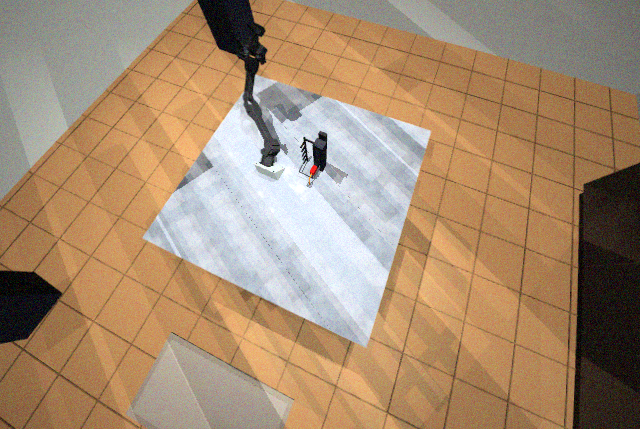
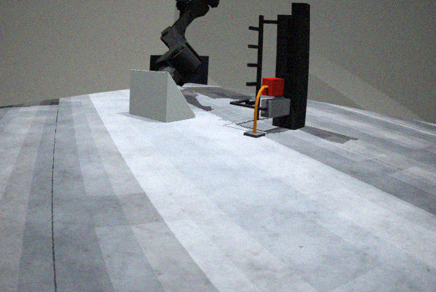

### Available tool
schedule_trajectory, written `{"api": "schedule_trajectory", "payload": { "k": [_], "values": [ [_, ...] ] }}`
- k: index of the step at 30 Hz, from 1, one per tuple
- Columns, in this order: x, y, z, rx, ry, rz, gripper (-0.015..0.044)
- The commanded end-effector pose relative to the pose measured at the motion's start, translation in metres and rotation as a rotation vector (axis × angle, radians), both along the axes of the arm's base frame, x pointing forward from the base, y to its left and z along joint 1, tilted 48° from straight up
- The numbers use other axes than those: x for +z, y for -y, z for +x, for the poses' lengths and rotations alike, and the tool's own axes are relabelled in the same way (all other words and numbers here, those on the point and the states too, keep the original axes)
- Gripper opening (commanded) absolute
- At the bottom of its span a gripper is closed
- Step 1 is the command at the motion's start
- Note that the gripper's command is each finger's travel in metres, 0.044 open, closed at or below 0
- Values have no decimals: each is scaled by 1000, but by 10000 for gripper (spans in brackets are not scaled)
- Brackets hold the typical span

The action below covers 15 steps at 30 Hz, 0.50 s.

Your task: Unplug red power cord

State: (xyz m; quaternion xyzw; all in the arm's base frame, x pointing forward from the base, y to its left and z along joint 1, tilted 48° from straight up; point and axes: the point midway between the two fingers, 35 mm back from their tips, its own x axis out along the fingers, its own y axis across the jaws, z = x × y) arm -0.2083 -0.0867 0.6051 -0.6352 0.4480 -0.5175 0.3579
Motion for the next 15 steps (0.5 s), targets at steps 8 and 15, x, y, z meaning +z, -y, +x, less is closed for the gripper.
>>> {"api": "schedule_trajectory", "payload": {
  "k": [8,15],
  "values": [
    [20,13,82,167,-39,-25,190],
    [25,18,141,289,-52,-11,160]
  ]
}}
